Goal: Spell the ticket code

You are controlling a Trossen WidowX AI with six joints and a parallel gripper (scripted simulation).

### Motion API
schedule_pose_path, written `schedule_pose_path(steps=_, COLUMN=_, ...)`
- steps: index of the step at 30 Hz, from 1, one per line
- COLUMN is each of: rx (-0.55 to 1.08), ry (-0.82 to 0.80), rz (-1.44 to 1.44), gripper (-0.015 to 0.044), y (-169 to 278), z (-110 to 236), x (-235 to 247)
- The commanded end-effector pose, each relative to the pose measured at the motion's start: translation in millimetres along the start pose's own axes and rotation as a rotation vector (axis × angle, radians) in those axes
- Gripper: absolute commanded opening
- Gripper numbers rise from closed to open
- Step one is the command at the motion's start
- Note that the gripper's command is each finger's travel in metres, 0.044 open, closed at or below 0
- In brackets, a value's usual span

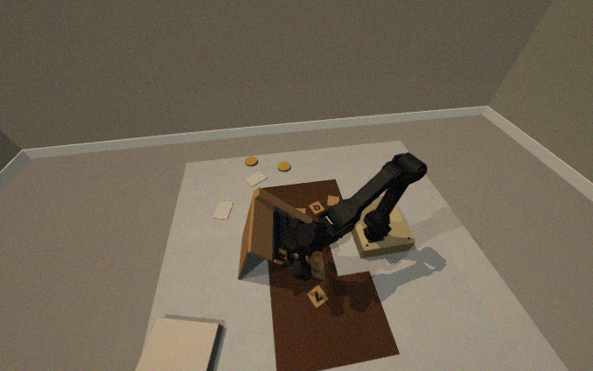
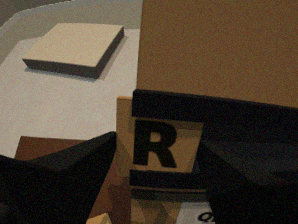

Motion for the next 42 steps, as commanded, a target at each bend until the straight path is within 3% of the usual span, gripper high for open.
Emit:
schedule_pose_path(steps=1, rx=0.005, ry=-0.005, rz=0.004, gripper=0.0, y=1, z=0, x=-1)
schedule_pose_path(steps=42, rx=0.004, ry=-0.003, rz=0.006, gripper=0.0, y=-3, z=-1, x=-27)
Point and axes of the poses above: the point midway between the two fingers, 35 mm back from their tips, its own z axis back along the fingers, its own x axis across the jaws, y = z × x, the point moved 3 cm from there along z, back along the fingers, and after that the axes turned 11 degrees about -z, right-handed, at the moved point
